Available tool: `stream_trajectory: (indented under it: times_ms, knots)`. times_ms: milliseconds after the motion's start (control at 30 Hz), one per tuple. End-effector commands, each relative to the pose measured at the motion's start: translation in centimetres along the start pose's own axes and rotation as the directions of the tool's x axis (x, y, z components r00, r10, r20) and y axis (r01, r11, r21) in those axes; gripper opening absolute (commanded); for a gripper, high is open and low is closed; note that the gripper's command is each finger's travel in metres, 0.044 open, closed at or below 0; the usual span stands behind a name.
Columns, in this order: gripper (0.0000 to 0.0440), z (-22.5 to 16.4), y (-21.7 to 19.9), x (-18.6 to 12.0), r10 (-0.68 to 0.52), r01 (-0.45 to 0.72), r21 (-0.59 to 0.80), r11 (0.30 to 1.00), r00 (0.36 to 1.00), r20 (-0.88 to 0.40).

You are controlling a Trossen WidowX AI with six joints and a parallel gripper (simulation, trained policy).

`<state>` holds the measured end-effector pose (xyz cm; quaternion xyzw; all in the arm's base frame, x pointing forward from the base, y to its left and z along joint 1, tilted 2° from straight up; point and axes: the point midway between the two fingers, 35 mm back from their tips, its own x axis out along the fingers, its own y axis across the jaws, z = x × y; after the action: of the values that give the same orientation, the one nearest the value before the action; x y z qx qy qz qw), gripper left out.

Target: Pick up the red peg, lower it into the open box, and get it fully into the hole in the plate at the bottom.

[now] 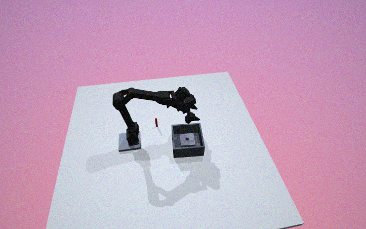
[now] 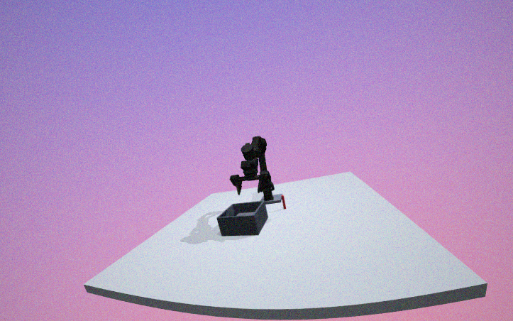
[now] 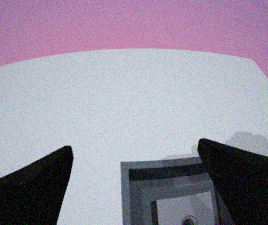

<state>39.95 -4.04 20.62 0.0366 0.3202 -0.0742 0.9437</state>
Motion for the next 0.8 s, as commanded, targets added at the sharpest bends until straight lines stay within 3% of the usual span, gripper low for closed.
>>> stream_trajectory:
  times_ms: [0,367,767]
  knots:
    - [0.0440,-1.2,1.9,-1.1,0.012,-0.007,0.080,0.997,0.998,-0.069]
    - [0.0440,-7.9,7.0,-4.9,0.036,0.069,0.284,0.956,0.936,-0.351]
    - [0.0440,-15.9,10.0,-10.7,-0.025,0.321,0.356,0.878,0.772,-0.635]
